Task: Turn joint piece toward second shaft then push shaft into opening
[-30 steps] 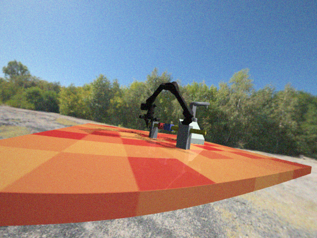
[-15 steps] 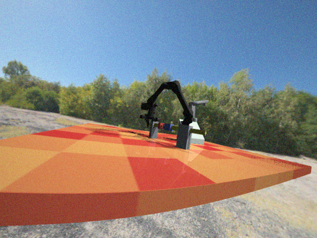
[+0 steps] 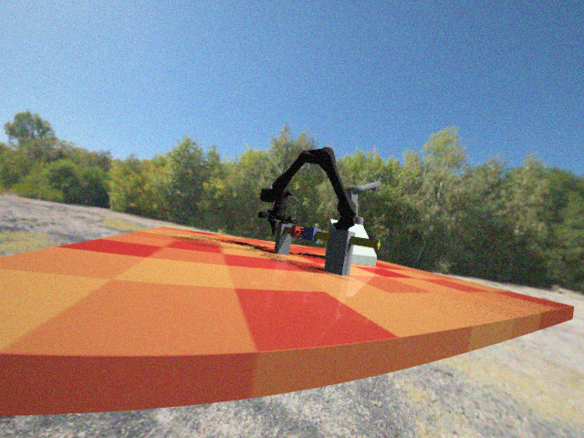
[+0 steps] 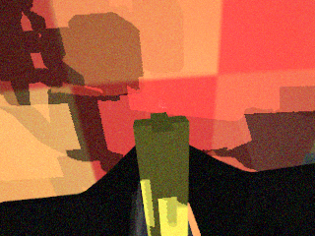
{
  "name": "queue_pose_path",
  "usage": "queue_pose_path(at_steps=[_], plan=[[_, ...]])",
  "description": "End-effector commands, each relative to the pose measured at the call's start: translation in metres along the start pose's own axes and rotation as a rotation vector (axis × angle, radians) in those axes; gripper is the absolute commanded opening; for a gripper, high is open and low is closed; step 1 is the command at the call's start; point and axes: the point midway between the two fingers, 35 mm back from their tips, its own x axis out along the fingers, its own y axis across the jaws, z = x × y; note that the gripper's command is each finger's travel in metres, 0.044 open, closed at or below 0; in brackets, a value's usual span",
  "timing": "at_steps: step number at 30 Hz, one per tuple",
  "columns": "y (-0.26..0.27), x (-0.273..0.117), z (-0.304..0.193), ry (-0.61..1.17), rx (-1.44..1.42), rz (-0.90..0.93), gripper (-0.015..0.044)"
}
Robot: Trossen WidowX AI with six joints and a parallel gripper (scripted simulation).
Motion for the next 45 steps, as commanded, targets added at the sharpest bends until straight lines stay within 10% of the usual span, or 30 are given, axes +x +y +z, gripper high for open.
queue_pose_path(at_steps=[1,14,28,45], plan=[[0.000,0.000,0.000,0.000,-0.002,-0.001,0.0000],[0.000,0.000,0.000,0.000,-0.002,-0.001,0.0067],[0.000,0.000,0.000,0.000,-0.002,-0.001,0.0434],[0.000,-0.030,0.000,0.002,0.001,0.000,0.0440]])
